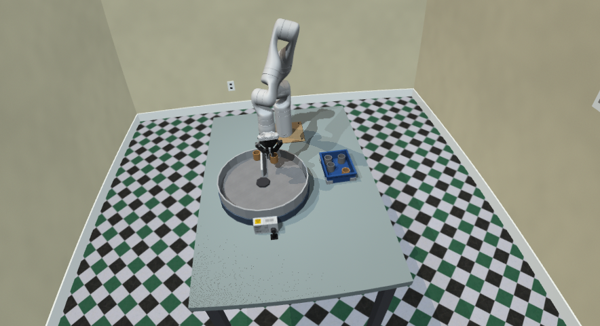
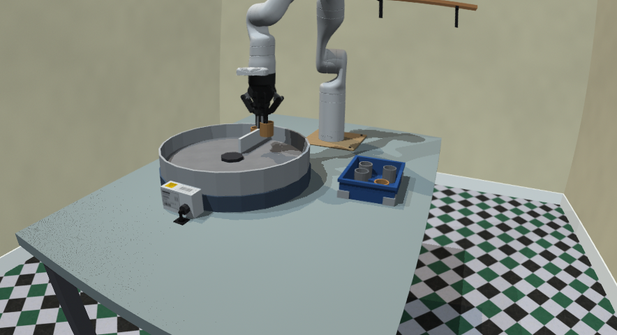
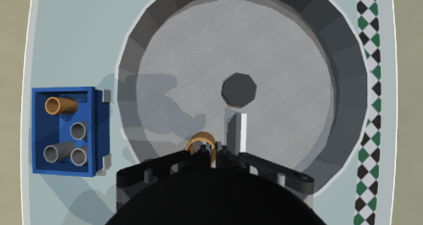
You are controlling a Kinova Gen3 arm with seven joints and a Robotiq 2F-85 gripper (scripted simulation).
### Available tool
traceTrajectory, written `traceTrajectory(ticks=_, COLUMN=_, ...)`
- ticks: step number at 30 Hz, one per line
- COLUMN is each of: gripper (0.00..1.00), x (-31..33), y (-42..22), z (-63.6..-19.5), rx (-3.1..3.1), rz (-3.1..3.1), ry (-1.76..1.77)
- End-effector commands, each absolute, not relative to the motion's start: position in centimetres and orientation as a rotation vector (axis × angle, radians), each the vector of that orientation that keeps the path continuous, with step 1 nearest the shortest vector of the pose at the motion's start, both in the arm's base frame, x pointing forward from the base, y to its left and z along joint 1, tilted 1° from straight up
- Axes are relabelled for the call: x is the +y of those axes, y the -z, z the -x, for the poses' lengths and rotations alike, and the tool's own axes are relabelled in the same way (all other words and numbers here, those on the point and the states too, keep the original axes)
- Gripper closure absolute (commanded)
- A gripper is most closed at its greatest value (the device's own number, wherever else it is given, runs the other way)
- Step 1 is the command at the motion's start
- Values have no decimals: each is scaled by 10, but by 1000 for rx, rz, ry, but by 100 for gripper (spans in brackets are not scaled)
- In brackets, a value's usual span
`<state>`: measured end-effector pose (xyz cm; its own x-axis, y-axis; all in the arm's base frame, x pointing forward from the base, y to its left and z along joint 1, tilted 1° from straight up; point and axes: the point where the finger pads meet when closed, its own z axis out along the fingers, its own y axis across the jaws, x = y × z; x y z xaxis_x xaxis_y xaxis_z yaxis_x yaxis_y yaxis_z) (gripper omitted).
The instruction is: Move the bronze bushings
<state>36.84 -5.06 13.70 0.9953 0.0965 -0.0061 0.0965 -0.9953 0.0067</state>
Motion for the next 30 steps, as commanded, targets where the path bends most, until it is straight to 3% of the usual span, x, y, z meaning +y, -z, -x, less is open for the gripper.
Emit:
traceTrajectory(ticks=1, gripper=100, x=-50, y=-136, z=-371, rx=159, rz=-3130, ry=1)
traceTrajectory(ticks=30, gripper=100, x=-51, y=-101, z=-369, rx=157, rz=-3131, ry=4)
